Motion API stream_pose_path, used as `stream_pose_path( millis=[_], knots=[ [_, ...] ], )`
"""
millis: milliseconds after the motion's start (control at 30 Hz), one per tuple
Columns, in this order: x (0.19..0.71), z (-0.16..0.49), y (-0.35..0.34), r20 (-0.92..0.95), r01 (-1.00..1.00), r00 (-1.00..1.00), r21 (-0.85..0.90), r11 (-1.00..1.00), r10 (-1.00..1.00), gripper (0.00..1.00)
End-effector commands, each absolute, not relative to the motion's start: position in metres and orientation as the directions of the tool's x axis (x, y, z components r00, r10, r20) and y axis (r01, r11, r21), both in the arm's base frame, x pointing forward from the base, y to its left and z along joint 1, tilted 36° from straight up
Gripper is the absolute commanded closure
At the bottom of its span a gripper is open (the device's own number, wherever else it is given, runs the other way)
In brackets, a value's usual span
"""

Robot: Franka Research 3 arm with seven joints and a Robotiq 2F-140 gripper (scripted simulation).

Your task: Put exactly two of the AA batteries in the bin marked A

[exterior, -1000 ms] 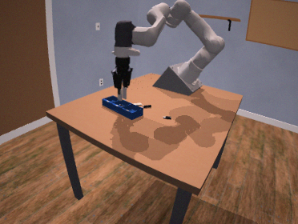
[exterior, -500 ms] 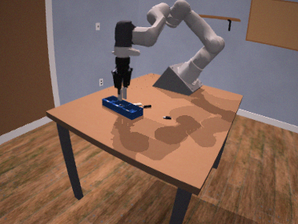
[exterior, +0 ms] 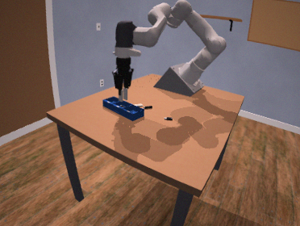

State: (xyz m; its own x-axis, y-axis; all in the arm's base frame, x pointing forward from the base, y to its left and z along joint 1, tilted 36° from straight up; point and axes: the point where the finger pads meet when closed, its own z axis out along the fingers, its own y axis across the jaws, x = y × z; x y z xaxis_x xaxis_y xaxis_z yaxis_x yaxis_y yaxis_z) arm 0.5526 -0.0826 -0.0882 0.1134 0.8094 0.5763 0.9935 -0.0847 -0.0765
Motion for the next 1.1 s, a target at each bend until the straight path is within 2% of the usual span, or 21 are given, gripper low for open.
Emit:
stream_pose_path(
  millis=[0,700,733,1067],
  knots=[
    [0.553,-0.087,-0.082,0.579,0.994,0.11,-0.074,-0.082,0.808,0.83],
    [0.552,-0.086,-0.081,0.579,0.994,0.11,-0.074,-0.082,0.808,0.83],
    [0.552,-0.083,-0.083,0.579,0.994,0.11,-0.074,-0.082,0.808,0.0],
    [0.553,-0.057,-0.102,0.579,0.994,0.11,-0.074,-0.082,0.808,0.0]
  ],
)
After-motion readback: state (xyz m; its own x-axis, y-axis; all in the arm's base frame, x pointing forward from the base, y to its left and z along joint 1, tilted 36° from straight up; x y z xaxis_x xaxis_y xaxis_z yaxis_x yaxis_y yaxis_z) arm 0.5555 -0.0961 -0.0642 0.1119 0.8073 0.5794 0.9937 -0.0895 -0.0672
